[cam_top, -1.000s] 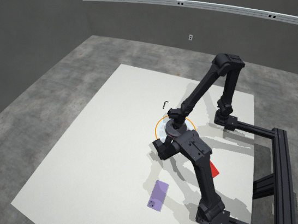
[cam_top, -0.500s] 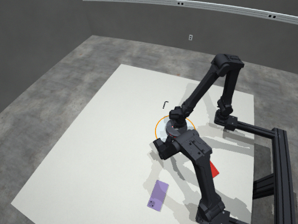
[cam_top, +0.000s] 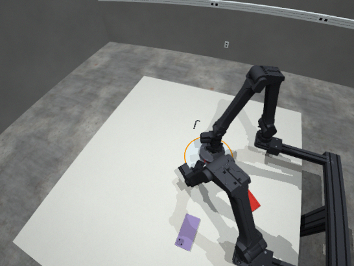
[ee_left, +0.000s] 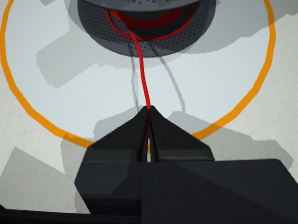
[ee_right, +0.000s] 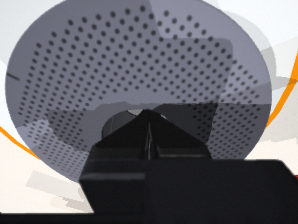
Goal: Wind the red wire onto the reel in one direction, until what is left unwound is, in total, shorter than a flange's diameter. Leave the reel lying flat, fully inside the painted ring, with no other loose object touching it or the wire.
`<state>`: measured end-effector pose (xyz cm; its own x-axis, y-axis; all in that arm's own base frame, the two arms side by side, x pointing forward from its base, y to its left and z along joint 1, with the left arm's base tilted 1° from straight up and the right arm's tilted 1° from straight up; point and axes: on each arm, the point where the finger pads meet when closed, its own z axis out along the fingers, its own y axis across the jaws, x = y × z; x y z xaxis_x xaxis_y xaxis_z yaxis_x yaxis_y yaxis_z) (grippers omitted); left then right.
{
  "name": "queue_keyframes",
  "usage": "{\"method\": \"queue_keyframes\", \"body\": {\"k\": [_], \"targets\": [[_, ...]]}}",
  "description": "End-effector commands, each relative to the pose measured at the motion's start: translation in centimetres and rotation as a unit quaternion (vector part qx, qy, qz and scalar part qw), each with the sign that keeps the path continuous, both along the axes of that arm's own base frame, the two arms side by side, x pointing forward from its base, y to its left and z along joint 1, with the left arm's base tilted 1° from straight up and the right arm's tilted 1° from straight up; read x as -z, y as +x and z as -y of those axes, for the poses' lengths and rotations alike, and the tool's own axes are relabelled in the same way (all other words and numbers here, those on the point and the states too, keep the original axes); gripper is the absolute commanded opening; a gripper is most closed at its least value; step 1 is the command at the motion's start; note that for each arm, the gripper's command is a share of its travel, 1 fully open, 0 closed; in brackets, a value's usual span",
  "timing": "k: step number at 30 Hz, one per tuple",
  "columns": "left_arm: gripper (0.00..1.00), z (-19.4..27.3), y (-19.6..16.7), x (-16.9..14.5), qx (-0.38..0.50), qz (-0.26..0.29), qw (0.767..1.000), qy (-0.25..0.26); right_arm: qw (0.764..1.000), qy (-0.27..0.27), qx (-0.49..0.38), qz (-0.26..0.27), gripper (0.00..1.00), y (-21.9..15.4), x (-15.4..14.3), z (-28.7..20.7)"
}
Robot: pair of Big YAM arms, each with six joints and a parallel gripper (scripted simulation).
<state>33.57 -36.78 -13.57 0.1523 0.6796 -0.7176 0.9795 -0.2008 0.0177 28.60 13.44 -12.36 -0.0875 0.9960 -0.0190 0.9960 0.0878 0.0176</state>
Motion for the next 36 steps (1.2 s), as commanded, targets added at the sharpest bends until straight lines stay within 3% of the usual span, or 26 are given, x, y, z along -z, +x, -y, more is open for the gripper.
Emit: {"method": "queue_keyframes", "body": {"k": [1, 3, 6, 8, 9, 16, 23, 25, 26, 33, 36], "targets": [[0.00, 0.6, 1.2, -1.3, 0.009, 0.019, 1.000, -0.010, 0.997, -0.003, -0.077, -0.005, 0.00, 0.6, 0.3, 0.0], [0.00, 0.7, 1.2, -1.4, 0.010, 0.021, 1.000, -0.010, 0.979, -0.005, -0.204, -0.006, 0.00, 0.6, 0.3, 0.0], [0.00, 0.7, 1.2, -1.5, 0.011, 0.022, 1.000, -0.010, 0.958, -0.008, -0.285, -0.003, 0.00, 0.6, 0.3, 0.0], [0.00, 0.7, 1.2, -1.5, 0.011, 0.022, 1.000, -0.010, 0.958, -0.008, -0.285, -0.003, 0.00, 0.6, 0.3, 0.0], [0.00, 0.7, 1.1, -1.5, 0.012, 0.023, 1.000, -0.010, 0.936, -0.012, -0.352, -0.004, 0.00, 0.6, 0.3, 0.0], [0.00, 0.8, 1.0, -1.7, 0.012, 0.023, 1.000, -0.010, 0.852, -0.022, -0.524, -0.006, 0.00, 0.6, 0.3, 0.0], [0.00, 0.8, 1.0, -1.7, 0.012, 0.023, 1.000, -0.010, 0.736, -0.026, -0.677, -0.012, 0.00, 0.8, -0.4, -0.6], [0.00, 0.8, 1.0, -1.7, 0.012, 0.023, 1.000, -0.010, 0.736, -0.026, -0.677, -0.012, 0.00, 0.8, -0.4, -0.6], [0.00, 0.8, 1.0, -1.7, 0.012, 0.023, 1.000, -0.010, 0.685, -0.025, -0.728, -0.014, 0.00, 0.9, -0.6, -0.8], [0.00, 0.8, 1.0, -1.7, 0.012, 0.023, 1.000, -0.010, 0.539, -0.014, -0.842, -0.018, 0.00, 1.7, -1.6, -1.4], [0.00, 0.6, 1.0, -1.6, 0.013, 0.023, 1.000, -0.009, 0.539, -0.014, -0.842, -0.018, 0.07, 1.8, -1.7, -1.4]]}}
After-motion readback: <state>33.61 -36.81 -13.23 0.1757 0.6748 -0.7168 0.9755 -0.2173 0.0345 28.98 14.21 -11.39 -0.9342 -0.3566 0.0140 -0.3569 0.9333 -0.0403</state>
